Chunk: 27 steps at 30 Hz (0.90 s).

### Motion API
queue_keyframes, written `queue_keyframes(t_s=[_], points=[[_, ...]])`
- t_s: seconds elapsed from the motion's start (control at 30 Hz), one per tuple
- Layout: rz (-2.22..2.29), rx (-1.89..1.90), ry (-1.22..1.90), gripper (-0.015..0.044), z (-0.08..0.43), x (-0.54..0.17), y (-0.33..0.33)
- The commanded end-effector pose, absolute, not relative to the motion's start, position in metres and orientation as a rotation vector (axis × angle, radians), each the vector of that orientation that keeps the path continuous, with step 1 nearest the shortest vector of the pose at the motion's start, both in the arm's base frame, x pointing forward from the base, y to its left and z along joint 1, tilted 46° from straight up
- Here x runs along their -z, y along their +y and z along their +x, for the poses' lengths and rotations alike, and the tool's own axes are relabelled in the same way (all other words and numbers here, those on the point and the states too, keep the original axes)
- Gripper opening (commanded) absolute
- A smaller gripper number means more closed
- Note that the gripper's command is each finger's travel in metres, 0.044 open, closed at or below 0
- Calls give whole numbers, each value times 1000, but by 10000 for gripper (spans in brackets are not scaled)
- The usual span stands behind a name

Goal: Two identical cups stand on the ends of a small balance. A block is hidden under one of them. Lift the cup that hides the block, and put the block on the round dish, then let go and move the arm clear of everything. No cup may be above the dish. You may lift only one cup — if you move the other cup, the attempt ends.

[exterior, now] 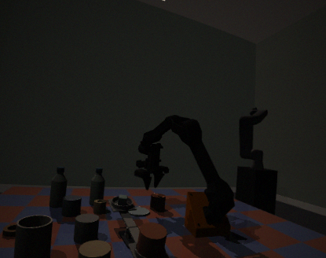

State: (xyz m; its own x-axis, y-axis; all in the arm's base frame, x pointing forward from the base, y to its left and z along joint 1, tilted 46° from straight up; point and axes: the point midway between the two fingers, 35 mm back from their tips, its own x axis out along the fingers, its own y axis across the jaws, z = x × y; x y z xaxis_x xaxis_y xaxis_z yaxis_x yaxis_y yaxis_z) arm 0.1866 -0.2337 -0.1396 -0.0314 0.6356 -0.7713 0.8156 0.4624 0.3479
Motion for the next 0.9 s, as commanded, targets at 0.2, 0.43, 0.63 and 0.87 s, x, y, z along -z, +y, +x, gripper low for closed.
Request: queue_keyframes(t_s=[0.2,0.43,0.63,0.87], points=[[996,-78,1682,260,213,120,-228],[819,-281,1622,260,229,106,-222],[665,-447,1558,260,243,94,-216],[486,-627,1470,260,259,80,-208]])
